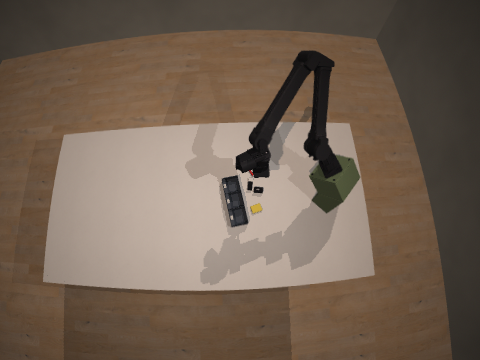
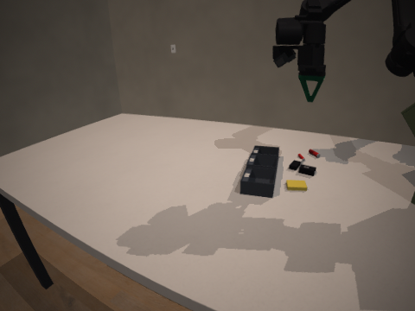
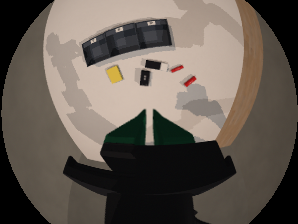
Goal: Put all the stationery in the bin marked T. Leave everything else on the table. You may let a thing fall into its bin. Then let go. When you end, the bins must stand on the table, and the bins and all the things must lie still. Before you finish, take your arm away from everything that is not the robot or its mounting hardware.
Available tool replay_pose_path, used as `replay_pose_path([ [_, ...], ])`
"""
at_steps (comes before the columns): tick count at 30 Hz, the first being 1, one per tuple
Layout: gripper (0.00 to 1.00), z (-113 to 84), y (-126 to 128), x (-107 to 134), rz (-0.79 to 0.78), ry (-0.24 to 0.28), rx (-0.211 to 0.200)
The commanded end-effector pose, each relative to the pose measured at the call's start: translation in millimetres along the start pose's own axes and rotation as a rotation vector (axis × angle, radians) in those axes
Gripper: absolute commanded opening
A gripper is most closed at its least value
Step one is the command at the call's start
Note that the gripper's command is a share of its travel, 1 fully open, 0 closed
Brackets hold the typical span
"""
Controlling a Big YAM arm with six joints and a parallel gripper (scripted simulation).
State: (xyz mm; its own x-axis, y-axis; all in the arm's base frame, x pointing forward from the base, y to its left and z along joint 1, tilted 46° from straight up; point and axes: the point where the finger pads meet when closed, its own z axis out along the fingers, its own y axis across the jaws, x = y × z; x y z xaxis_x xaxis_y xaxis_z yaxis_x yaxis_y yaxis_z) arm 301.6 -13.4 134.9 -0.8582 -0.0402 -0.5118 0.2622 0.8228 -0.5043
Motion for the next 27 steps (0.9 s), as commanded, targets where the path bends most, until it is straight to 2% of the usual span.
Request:
replay_pose_path([
  [1,0.09,-4.1,-1.5,-22.4,0.027,-0.028,-0.008],
  [12,0.09,-3.7,-1.6,-23.0,0.027,-0.028,-0.008],
  [16,0.09,21.8,-4.4,-46.1,-0.153,-0.030,-0.004],
  [17,0.09,28.3,-5.0,-51.6,-0.154,-0.030,-0.003],
  [19,0.09,28.3,-5.0,-51.6,-0.154,-0.030,-0.003],
  [27,0.09,79.7,-10.1,-94.5,-0.159,-0.028,0.001],
])
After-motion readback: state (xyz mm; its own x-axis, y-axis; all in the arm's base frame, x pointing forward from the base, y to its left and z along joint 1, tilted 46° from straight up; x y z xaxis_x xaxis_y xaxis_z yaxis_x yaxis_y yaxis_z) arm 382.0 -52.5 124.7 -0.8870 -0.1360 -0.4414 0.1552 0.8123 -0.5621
